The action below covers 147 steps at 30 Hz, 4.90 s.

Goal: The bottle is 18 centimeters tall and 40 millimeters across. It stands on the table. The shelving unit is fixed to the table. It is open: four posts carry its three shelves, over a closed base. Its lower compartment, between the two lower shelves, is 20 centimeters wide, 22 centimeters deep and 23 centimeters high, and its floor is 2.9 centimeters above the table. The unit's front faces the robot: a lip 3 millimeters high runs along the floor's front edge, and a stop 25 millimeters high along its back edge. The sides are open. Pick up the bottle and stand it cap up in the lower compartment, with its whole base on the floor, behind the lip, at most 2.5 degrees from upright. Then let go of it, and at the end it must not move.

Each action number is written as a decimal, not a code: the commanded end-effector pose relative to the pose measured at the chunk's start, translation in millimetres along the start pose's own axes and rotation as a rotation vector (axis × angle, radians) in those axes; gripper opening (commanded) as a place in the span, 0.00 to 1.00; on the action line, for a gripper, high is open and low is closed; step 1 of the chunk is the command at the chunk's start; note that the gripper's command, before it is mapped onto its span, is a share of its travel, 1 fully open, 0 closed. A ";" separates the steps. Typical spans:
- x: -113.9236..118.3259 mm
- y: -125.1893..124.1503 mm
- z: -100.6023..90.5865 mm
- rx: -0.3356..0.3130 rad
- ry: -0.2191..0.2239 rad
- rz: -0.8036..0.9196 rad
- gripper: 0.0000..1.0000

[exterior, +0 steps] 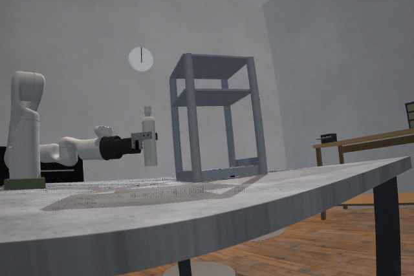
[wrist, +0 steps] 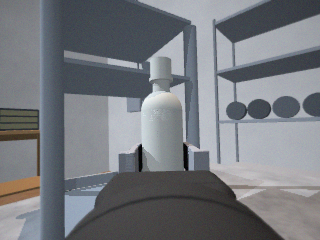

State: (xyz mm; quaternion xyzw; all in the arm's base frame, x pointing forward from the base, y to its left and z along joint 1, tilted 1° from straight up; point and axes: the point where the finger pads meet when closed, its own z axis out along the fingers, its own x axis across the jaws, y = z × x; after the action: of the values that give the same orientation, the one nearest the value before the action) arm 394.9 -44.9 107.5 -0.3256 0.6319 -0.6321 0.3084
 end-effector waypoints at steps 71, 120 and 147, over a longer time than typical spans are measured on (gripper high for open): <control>6.3 -1.0 23.8 0.001 0.005 0.000 0.00; -48.6 -1.1 120.1 0.001 0.005 0.000 0.00; -51.9 -1.2 125.8 0.001 0.005 0.000 0.00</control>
State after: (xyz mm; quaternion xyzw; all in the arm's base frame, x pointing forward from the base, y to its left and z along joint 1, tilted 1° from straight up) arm 526.7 -78.7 105.4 -0.3241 0.6325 -0.6331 0.3066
